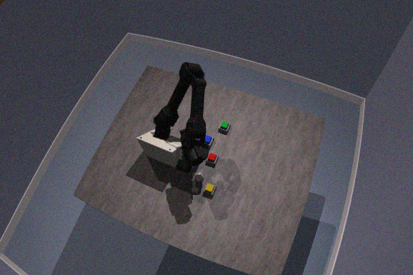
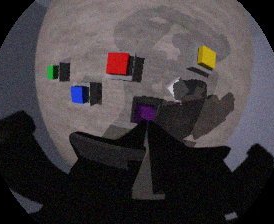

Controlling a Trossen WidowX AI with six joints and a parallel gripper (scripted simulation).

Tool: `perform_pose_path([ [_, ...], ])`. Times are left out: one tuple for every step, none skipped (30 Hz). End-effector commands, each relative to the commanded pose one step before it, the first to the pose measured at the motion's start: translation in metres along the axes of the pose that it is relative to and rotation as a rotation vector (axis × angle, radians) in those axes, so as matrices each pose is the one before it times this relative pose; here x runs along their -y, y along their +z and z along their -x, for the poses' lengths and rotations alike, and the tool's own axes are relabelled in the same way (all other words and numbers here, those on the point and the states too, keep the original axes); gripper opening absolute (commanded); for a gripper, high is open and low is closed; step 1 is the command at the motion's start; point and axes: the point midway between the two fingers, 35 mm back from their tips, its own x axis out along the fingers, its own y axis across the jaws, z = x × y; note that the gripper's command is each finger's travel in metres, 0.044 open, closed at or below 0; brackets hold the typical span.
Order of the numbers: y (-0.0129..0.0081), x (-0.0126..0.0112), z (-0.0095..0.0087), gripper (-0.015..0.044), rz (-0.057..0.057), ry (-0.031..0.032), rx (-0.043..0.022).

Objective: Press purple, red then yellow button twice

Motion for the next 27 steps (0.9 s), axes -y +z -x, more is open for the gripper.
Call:
perform_pose_path([
  [-0.00145, -0.00112, -0.00546, 0.002, -0.0078, 0.00629, -0.00273],
  [0.00008, 0.00004, -0.00163, 0.002, 0.0, -0.00006, 0.00004],
  [0.00007, 0.00003, -0.00163, 0.002, 0.0, -0.00004, 0.00004],
  [0.00005, 0.00002, -0.00162, 0.002, 0.0, -0.00002, 0.00004],
  [0.00004, 0.00001, -0.00162, 0.002, 0.0, 0.0, 0.00003],
  [0.00003, 0.0, -0.00161, 0.002, 0.0, 0.00002, 0.00003],
  [0.00002, -0.00001, -0.00161, 0.002, 0.0, 0.00004, 0.00003],
  [0.00001, -0.00002, -0.0016, 0.002, 0.0, 0.00006, 0.00002],
  [-0.00001, -0.00003, -0.0016, 0.002, 0.0, 0.00009, 0.00002],
  [-0.00002, -0.00004, -0.00159, 0.002, 0.0, 0.00011, 0.00001],
  [-0.00003, -0.00004, -0.00159, 0.002, 0.0, 0.00013, 0.00001],
  [-0.00004, -0.00005, -0.00158, 0.002, 0.0, 0.00015, 0.00001],
  [-0.00005, -0.00006, -0.00158, 0.002, 0.0, 0.00017, 0.0],
  [-0.00006, -0.00007, -0.00157, 0.002, 0.0, 0.00019, 0.0],
  [-0.00008, -0.00008, -0.00156, 0.002, 0.0, 0.00021, -0.00001],
  [-0.00009, -0.00009, -0.00156, 0.002, 0.0, 0.00023, -0.00001],
  [-0.0001, -0.0001, -0.00155, 0.002, 0.0, 0.00025, -0.00002],
  [-0.00011, -0.00011, -0.00154, 0.002, 0.0001, 0.00027, -0.00002],
  [-0.0001, -0.00009, -0.00125, 0.002, 0.0, 0.00024, -0.00002],
  [-0.00006, -0.00006, -0.00075, 0.002, 0.0, 0.00015, -0.00002],
  [-0.00002, -0.00002, -0.00025, 0.002, 0.0, 0.00005, -0.00001],
  [0.0, 0.0, 0.0, 0.002, 0.0, 0.0, 0.0],
  [0.0, 0.0, 0.0, 0.002, 0.0, 0.0, 0.0],
  [0.0, 0.0, 0.0, 0.002, 0.0, 0.0, 0.0],
  [0.0, 0.0, 0.0, 0.002, 0.0, 0.0, 0.0],
  [0.0, 0.0, 0.0, 0.002, 0.0, 0.0, 0.0],
  [0.0, 0.0, 0.0, 0.002, 0.0, 0.0, 0.0],
])
